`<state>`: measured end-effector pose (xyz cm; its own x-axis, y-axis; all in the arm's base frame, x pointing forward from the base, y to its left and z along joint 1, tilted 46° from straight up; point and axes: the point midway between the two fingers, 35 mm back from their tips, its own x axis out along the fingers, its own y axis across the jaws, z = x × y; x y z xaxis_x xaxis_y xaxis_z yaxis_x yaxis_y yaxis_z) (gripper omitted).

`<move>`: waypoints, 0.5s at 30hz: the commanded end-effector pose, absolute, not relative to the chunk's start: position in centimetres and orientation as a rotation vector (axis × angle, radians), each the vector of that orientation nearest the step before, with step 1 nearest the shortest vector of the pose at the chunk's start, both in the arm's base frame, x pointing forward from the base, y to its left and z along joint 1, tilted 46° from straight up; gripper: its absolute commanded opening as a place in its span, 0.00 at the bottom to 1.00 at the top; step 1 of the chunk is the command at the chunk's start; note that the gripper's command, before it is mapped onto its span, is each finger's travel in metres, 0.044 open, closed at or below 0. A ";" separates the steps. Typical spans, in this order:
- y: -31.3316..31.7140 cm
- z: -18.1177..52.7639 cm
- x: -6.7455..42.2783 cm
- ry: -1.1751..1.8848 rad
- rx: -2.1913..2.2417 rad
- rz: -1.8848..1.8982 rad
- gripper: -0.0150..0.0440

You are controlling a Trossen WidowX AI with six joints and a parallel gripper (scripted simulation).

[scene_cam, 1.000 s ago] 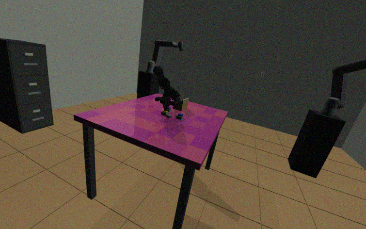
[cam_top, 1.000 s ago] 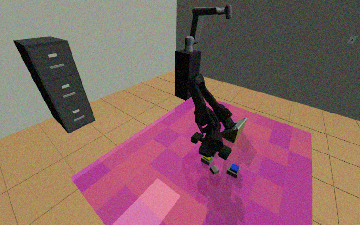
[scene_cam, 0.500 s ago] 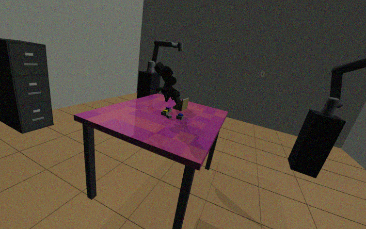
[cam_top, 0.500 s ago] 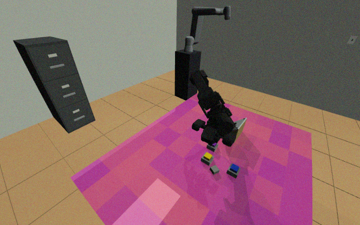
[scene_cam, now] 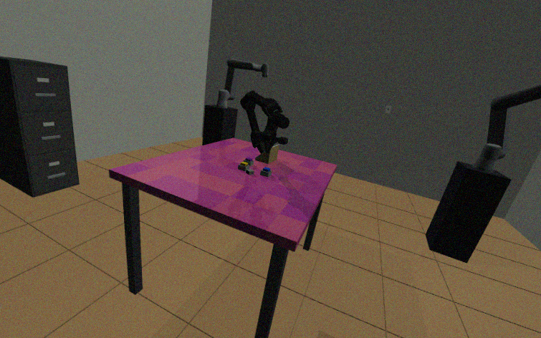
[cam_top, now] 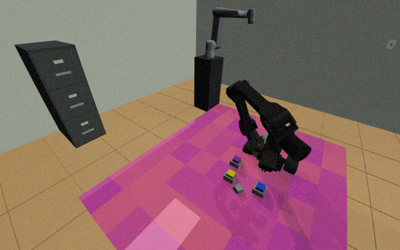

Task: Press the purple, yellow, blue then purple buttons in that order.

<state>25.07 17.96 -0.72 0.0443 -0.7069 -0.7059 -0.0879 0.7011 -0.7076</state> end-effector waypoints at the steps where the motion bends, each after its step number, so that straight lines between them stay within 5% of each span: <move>1: 18.8 -1.6 25.0 1.472 -0.666 -0.549 0.29; 15: 14.4 -6.0 25.2 1.470 -0.667 -0.551 0.29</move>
